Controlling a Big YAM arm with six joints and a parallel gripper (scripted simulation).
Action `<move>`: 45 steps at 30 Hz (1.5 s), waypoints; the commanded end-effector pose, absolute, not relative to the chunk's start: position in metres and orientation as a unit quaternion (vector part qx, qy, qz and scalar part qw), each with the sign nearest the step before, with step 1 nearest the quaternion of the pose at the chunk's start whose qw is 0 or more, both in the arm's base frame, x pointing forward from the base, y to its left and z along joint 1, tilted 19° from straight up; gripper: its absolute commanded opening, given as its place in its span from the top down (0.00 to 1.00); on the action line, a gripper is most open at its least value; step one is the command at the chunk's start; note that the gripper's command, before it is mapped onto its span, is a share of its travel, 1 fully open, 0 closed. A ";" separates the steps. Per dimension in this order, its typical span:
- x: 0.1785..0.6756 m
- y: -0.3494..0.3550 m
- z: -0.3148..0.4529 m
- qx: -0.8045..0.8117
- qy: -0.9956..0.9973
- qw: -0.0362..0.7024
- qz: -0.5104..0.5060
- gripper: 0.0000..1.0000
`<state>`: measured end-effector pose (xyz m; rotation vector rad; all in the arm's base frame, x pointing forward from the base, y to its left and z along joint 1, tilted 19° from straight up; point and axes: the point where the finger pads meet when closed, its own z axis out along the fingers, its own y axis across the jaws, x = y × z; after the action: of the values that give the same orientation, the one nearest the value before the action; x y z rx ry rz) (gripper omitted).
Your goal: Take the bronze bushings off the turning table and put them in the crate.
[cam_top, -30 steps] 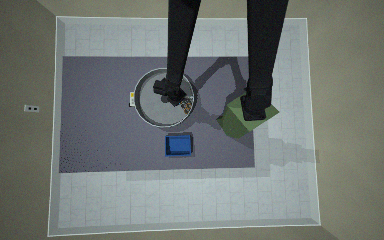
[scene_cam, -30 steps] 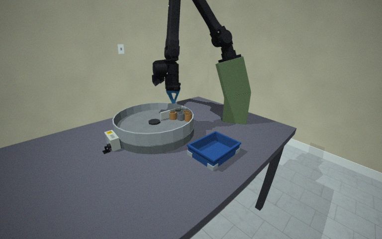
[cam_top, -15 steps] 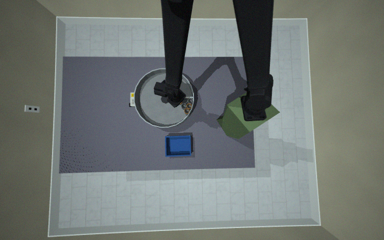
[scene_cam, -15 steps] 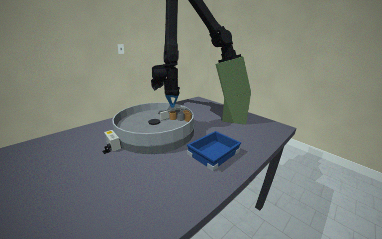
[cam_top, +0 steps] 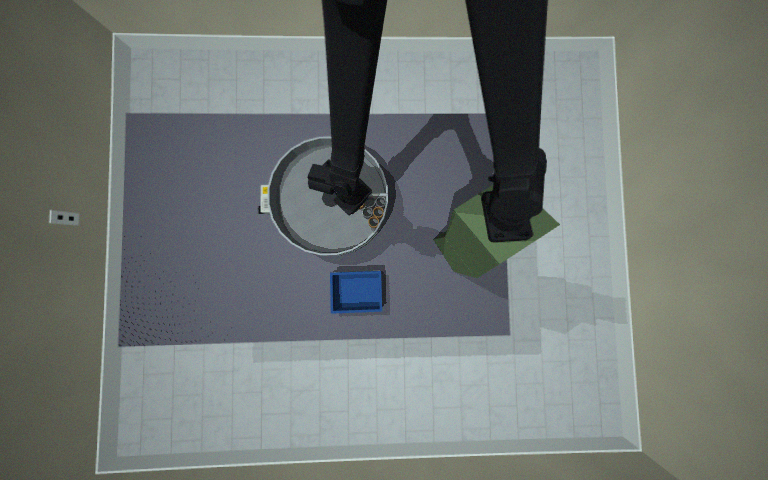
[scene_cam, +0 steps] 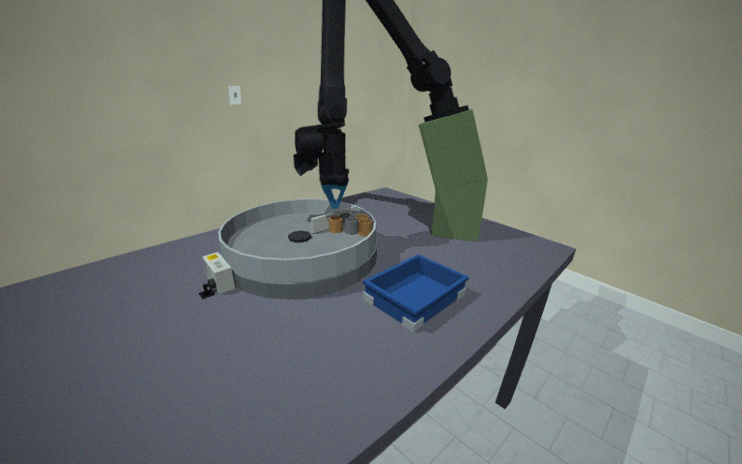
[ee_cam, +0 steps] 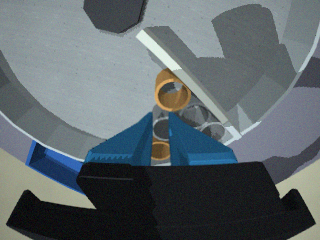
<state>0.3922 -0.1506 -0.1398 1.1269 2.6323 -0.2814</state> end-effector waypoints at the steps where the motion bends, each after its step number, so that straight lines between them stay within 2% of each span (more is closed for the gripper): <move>1: 0.395 -0.152 -0.137 0.385 0.908 0.136 -0.096 0.86; 45: 0.400 -0.156 -0.137 0.387 0.907 0.135 -0.097 0.86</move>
<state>0.3940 -0.1512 -0.1391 1.1256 2.6329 -0.2815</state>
